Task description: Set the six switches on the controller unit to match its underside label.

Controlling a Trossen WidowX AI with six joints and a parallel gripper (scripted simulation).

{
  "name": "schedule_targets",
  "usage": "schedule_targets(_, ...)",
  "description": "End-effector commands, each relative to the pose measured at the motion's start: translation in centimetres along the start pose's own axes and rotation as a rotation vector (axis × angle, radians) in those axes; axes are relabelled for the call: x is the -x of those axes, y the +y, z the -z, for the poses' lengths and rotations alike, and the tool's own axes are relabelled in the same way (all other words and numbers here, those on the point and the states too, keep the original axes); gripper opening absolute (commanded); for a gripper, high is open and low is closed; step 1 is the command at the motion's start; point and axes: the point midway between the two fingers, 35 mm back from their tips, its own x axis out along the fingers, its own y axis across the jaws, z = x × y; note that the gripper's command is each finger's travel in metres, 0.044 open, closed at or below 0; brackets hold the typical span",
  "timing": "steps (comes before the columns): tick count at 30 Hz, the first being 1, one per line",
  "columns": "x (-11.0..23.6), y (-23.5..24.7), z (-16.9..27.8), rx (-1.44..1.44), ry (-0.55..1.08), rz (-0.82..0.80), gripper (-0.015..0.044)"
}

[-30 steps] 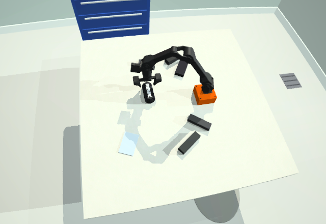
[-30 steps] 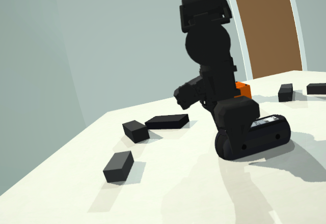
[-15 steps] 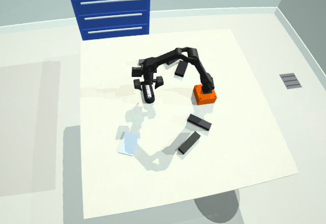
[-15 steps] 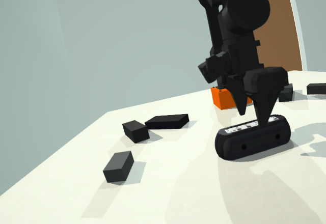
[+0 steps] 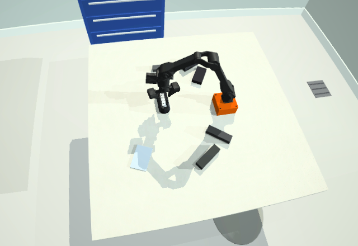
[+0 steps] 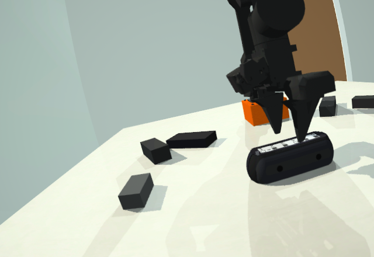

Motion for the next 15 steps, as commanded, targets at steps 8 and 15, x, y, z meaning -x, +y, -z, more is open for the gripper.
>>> schedule_targets(8,1.7,-1.1,-0.2,0.928,-0.076,-0.195,0.0046)
schedule_targets(15,2.7,-1.9,-0.2,1.488,-0.221,-0.272,0.0)
